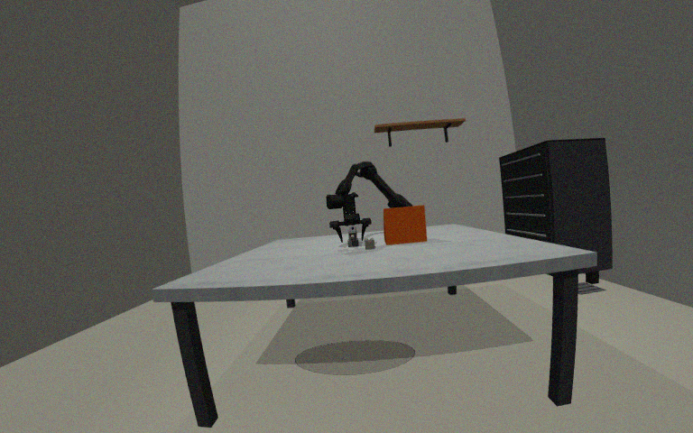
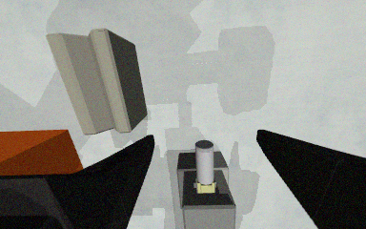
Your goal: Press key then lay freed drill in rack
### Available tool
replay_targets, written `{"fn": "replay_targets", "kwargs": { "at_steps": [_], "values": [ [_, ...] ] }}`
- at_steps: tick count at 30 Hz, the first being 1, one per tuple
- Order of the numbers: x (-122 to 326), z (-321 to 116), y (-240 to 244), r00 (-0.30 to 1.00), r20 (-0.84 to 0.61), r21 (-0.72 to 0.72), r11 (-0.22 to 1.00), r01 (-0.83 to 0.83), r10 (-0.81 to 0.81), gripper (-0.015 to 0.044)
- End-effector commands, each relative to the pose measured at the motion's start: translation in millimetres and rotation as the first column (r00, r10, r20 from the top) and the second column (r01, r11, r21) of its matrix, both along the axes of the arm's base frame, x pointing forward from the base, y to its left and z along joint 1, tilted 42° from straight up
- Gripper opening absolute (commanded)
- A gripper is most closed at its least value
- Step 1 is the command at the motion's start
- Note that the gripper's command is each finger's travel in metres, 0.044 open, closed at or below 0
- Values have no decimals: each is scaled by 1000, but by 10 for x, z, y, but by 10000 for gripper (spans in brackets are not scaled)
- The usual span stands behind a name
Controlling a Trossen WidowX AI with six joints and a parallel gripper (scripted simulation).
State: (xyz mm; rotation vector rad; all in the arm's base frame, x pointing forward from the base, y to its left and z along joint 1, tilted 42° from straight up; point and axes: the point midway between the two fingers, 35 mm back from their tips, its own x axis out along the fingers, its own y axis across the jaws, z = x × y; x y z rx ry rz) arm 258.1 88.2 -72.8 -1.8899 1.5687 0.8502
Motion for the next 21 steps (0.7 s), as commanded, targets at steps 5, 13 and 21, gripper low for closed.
{"fn": "replay_targets", "kwargs": {
  "at_steps": [5,13,21],
  "values": [
    [6,-69,-129,1000,-3,-7,1000,-1,1,440],
    [14,-75,-133,1000,-1,-3,1000,2,-2,361],
    [14,-75,-133,1000,-1,-3,1000,2,-2,151]
  ]
}}
